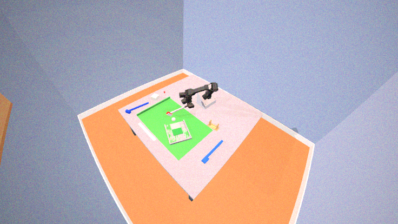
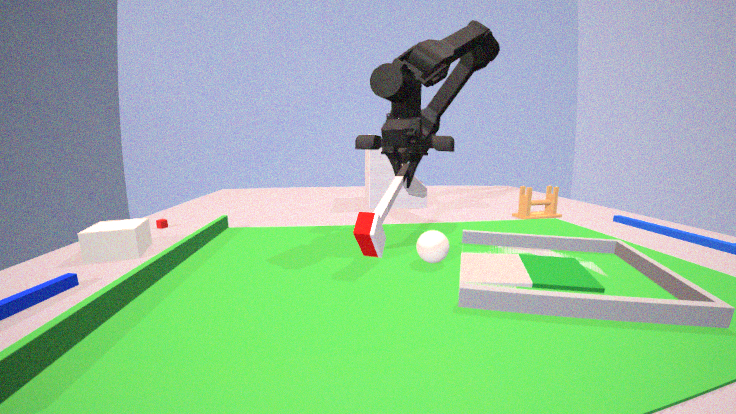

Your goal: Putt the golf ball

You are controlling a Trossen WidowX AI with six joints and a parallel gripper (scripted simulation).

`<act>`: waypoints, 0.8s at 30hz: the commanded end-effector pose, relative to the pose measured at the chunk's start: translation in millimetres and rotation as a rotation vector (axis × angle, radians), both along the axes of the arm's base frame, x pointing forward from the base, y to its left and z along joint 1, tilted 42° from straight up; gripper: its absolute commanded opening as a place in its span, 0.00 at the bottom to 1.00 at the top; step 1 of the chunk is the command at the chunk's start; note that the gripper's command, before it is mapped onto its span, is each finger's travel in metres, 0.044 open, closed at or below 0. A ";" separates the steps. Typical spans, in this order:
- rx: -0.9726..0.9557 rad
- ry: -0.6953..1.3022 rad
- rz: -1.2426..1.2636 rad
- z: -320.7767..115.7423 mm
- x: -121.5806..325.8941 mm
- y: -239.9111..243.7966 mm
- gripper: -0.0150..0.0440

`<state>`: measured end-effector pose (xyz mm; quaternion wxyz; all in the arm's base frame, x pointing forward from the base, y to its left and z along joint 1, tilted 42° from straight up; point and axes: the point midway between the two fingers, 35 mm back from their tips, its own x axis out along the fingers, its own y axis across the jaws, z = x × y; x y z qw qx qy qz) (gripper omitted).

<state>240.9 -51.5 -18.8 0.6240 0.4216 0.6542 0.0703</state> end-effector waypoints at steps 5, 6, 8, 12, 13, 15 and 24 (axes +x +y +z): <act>0.011 0.009 -0.011 14.1 -0.9 -2.7 0.25; 0.011 0.009 -0.011 17.9 -1.3 -6.3 0.25; 0.010 0.010 -0.011 26.9 -2.7 -14.5 0.25; 0.010 0.010 -0.011 45.7 -7.2 -30.1 0.25; 0.011 0.010 -0.011 48.2 -7.9 -32.0 0.25; 0.011 0.010 -0.011 49.1 -8.1 -32.6 0.25; 0.017 0.014 -0.016 41.6 -6.8 -26.2 0.25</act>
